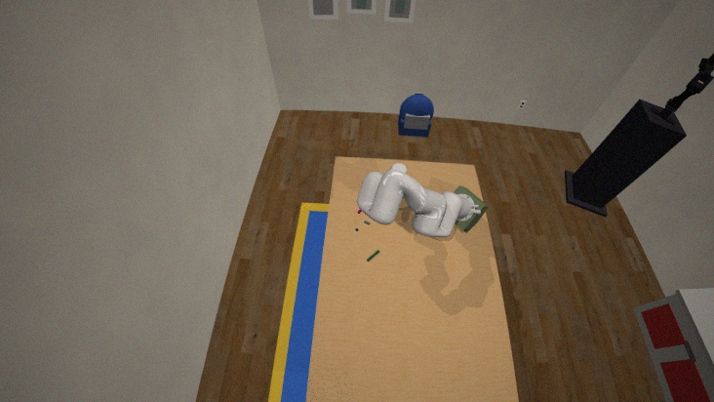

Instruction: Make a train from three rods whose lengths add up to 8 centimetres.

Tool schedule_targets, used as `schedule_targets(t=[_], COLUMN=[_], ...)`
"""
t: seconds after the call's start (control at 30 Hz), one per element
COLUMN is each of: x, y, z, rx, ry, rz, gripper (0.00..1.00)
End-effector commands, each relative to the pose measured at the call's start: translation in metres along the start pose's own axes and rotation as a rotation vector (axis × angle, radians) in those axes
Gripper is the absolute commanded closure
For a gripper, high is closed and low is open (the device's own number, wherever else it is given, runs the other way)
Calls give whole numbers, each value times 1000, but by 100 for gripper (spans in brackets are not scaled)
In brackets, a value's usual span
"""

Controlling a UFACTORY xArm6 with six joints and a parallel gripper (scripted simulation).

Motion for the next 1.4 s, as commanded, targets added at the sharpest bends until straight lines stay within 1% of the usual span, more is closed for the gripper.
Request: schedule_targets(t=[0.0,0.1,0.17,0.33,0.5,0.57,0.63,0.73,1.07,1.13,1.27,1.37], x=[1,10,22,70,111,111,139,155,238,238,264,274], y=[0,0,0,0,-1,-1,-1,-1,-2,-2,-2,-2], z=[1,4,8,21,32,32,39,45,67,67,74,77], rx=[-1,-1,0,-1,-1,-1,-2,-1,-2,-2,0,-2], ry=[-2,-27,-62,-198,-313,-313,-392,-439,-670,-670,-742,-772], rz=[-1,-2,-2,-3,-2,-2,-1,-2,-1,-1,-3,-1], gripper=[0,0,0,0,0,0,0,0,0,0,0,0])
Point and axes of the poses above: the point where the finger pads meet when closed, its own y axis back along the fingers, its own x axis across the jaws, z = x × y, the point moved 8 cm from there along y, back along the fingers
